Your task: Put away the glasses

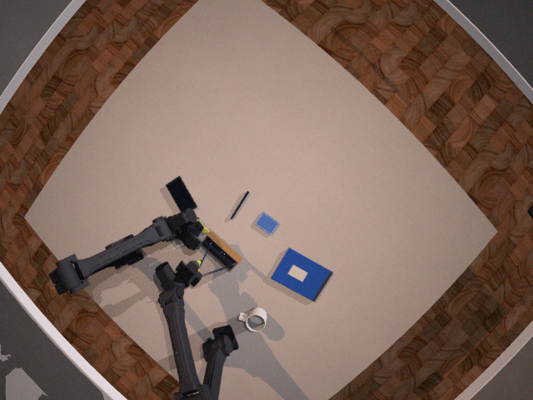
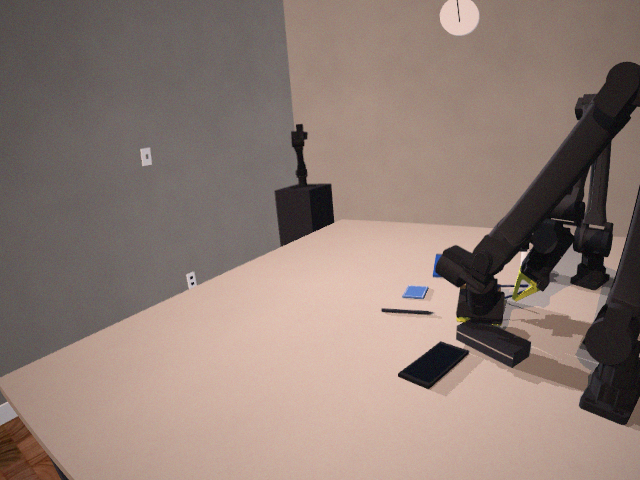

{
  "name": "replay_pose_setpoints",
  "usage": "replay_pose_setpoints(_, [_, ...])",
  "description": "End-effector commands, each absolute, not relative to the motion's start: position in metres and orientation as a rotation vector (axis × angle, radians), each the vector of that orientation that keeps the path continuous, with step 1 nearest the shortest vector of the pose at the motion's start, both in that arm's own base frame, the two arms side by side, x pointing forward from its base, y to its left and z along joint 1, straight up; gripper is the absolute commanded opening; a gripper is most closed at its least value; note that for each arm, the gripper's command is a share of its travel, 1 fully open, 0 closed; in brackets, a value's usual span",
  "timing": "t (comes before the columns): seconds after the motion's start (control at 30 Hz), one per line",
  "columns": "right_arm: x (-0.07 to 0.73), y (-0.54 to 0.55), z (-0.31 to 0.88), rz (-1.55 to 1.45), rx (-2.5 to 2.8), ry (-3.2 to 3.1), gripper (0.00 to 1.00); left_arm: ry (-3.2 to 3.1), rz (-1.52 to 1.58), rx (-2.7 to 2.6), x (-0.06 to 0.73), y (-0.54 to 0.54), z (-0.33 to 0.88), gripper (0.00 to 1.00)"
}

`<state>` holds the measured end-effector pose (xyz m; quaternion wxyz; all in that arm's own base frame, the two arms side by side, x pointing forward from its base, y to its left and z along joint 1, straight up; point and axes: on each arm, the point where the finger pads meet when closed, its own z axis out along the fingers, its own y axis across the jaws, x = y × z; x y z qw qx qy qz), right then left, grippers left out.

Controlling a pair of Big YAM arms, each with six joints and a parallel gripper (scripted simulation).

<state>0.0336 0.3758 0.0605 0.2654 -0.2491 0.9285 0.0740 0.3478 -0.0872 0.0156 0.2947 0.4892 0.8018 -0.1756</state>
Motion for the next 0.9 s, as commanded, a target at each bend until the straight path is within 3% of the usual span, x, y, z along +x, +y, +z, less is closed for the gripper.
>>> replay_pose_setpoints(0.0, [0.039,0.375,0.071,0.202,-0.680,2.515,0.00,2.178,-0.507,1.289,0.340,-0.090,0.008,0.57])
replay_pose_setpoints(0.87, [0.053,0.365,0.067,0.231,-0.674,2.531,0.00,2.178,-0.507,1.289,0.340,-0.090,0.008,0.57])
